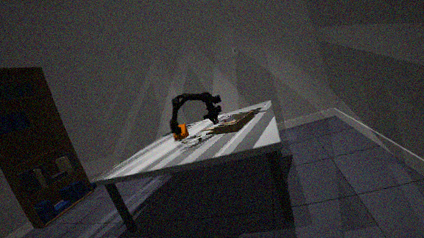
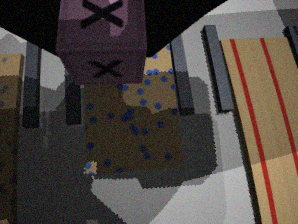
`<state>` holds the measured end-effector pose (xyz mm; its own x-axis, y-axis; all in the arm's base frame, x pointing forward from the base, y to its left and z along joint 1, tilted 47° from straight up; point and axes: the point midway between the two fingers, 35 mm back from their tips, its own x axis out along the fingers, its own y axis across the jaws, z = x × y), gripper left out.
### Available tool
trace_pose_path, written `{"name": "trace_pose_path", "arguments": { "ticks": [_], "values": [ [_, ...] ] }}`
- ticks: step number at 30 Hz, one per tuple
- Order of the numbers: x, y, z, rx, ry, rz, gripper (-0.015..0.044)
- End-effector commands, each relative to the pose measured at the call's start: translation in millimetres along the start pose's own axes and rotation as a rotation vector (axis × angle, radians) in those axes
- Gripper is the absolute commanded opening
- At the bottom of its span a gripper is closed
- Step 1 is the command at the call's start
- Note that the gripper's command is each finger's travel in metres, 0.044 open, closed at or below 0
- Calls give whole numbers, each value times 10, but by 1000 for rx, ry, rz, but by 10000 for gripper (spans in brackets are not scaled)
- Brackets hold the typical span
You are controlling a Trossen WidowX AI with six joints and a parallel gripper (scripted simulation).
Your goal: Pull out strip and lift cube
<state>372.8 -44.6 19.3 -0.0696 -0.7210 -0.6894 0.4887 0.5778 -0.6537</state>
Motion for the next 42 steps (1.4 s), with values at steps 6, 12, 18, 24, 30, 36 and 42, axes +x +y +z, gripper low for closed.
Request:
{"name": "trace_pose_path", "arguments": {
  "ticks": [6, 12, 18, 24, 30, 36, 42],
  "values": [
    [-83, -79, -185, -2, 7, -4, 0],
    [-91, -151, -380, -2, 8, -4, 0],
    [-87, -235, -585, -3, 8, -5, 0],
    [-92, -270, -670, -4, 9, -5, 0],
    [-403, -265, -667, -4, 10, -4, 0],
    [-443, -266, -668, -4, 10, -4, 0],
    [-443, -266, -668, -4, 10, -4, 0]
  ]
}}
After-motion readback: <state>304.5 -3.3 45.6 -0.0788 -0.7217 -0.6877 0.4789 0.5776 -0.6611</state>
